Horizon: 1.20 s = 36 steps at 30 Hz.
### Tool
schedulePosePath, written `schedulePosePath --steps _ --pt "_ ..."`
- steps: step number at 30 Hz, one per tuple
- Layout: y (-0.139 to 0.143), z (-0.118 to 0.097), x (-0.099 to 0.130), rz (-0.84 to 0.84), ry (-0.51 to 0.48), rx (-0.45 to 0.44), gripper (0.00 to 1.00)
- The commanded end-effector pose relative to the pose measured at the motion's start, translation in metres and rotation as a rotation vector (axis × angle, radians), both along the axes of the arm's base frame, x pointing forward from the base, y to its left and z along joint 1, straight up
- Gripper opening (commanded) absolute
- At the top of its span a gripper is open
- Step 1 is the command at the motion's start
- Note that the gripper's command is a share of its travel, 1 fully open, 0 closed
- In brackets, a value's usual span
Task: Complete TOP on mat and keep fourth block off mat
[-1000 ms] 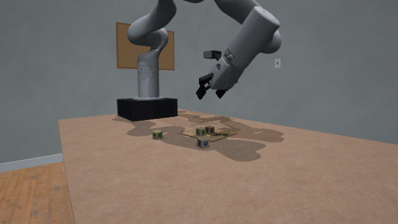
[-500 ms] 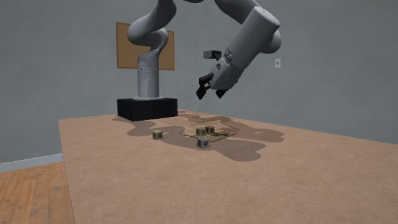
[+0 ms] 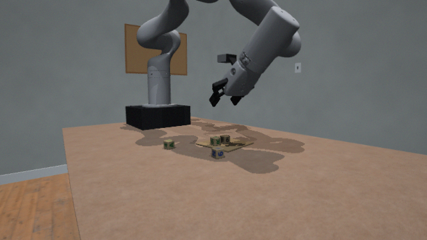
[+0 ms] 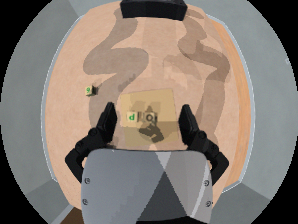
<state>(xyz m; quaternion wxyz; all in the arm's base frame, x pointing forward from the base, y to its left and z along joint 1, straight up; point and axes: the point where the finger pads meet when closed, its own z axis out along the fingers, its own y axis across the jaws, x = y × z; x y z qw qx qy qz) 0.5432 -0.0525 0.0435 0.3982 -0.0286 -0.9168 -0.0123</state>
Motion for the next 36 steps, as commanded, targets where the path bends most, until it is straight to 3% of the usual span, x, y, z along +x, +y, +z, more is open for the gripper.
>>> schedulePosePath --steps 1,36 --pt "-0.0276 0.0009 -0.0019 -0.001 -0.001 0.000 1.00" --pt "-0.0360 0.0009 -0.0030 -0.001 -0.001 0.000 1.00"
